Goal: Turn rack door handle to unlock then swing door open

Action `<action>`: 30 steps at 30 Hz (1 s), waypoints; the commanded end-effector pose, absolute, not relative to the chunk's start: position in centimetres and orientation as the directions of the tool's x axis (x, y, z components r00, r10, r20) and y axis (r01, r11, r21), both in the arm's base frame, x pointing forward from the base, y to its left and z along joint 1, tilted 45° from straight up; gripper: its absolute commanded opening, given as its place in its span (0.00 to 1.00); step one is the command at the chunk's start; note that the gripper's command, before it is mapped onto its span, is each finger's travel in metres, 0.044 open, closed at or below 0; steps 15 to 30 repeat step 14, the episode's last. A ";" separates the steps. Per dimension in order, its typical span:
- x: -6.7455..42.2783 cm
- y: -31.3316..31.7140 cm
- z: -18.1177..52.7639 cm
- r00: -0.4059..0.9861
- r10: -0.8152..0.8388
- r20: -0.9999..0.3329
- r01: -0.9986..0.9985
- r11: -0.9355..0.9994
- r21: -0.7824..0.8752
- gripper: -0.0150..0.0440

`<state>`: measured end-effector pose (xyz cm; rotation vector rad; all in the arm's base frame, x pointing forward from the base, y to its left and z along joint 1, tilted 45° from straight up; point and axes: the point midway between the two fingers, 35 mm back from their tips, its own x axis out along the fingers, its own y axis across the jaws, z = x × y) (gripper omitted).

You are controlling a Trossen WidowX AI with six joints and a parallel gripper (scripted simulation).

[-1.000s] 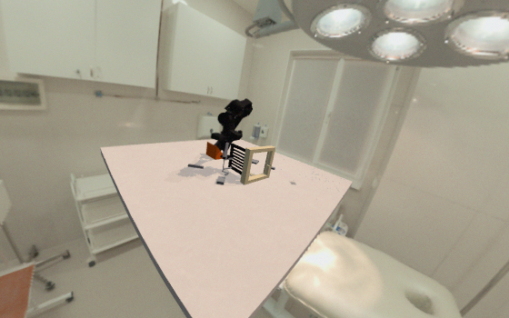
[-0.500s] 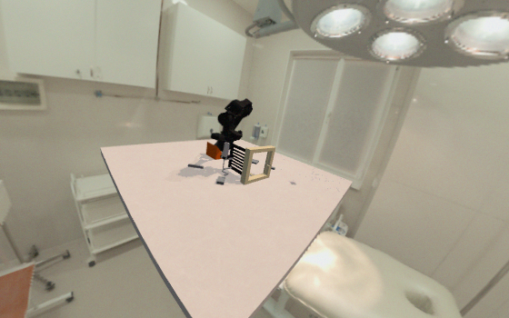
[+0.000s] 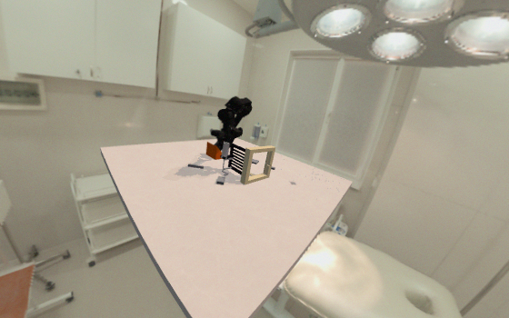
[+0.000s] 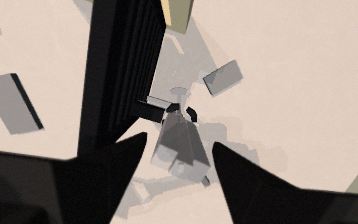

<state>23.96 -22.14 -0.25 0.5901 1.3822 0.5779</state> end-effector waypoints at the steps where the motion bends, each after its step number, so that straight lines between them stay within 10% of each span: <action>1: 24.0 -22.8 0.4 0.108 0.673 -0.732 -0.022 0.737 0.675 0.74; 30: 23.7 -24.3 2.0 0.128 0.657 -0.743 0.007 0.748 0.663 0.74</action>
